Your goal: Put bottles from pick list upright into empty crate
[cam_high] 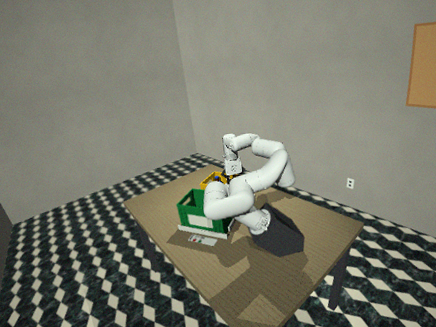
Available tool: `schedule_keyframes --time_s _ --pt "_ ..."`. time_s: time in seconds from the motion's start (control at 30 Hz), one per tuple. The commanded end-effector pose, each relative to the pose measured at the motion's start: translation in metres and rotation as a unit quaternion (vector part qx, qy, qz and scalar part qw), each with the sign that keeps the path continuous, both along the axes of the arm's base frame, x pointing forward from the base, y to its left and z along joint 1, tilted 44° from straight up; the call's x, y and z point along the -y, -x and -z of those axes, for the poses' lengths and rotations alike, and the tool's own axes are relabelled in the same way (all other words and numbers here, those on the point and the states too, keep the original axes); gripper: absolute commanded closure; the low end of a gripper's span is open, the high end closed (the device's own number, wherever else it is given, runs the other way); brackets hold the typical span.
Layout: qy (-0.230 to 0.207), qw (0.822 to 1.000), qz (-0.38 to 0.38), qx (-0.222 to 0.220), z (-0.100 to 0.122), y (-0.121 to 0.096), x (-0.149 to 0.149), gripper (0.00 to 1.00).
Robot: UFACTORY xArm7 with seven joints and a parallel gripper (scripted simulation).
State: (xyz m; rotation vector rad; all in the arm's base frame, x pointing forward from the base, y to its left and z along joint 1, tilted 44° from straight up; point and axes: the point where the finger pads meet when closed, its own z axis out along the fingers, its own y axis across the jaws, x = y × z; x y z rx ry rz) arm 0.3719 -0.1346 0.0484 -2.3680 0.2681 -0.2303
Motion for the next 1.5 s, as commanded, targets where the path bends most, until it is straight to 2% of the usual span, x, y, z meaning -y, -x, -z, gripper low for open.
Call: schedule_keyframes --time_s 0.0,1.2,1.47 --pt "0.001 1.000 0.002 0.001 0.004 -0.002 -0.003 0.35" --pt "0.001 1.000 0.001 0.001 0.035 -0.012 -0.031 0.35" --pt "0.001 1.000 0.001 0.001 0.035 -0.013 -0.031 0.35"
